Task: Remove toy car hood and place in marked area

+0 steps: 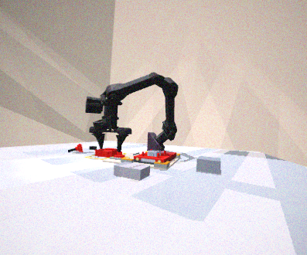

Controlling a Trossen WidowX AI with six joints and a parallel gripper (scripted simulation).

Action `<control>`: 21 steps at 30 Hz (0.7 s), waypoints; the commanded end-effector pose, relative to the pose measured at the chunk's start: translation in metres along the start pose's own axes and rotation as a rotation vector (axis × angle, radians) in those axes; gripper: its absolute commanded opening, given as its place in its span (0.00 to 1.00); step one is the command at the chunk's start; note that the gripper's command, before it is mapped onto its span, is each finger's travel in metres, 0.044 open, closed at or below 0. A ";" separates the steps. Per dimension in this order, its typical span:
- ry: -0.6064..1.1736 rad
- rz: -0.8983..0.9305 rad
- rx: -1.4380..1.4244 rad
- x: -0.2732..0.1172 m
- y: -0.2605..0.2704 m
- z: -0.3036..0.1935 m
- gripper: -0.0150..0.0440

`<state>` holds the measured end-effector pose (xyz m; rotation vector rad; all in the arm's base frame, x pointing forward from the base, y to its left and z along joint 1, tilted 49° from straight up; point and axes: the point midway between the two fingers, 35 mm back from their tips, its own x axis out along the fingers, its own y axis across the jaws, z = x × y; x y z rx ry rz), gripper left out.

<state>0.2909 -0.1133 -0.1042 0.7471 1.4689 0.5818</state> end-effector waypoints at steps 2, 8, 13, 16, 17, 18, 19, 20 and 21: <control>-0.020 -0.009 -0.005 -0.042 -0.003 0.001 1.00; -0.023 -0.007 -0.005 -0.063 -0.002 -0.001 1.00; -0.023 -0.007 -0.005 -0.063 -0.002 -0.001 1.00; -0.023 -0.007 -0.005 -0.063 -0.002 -0.001 1.00; -0.023 -0.007 -0.005 -0.063 -0.002 -0.001 1.00; -0.023 -0.007 -0.005 -0.063 -0.002 -0.001 1.00; -0.023 -0.007 -0.005 -0.063 -0.002 -0.001 1.00; -0.023 -0.007 -0.005 -0.063 -0.002 -0.001 1.00; -0.023 -0.007 -0.005 -0.063 -0.002 -0.001 1.00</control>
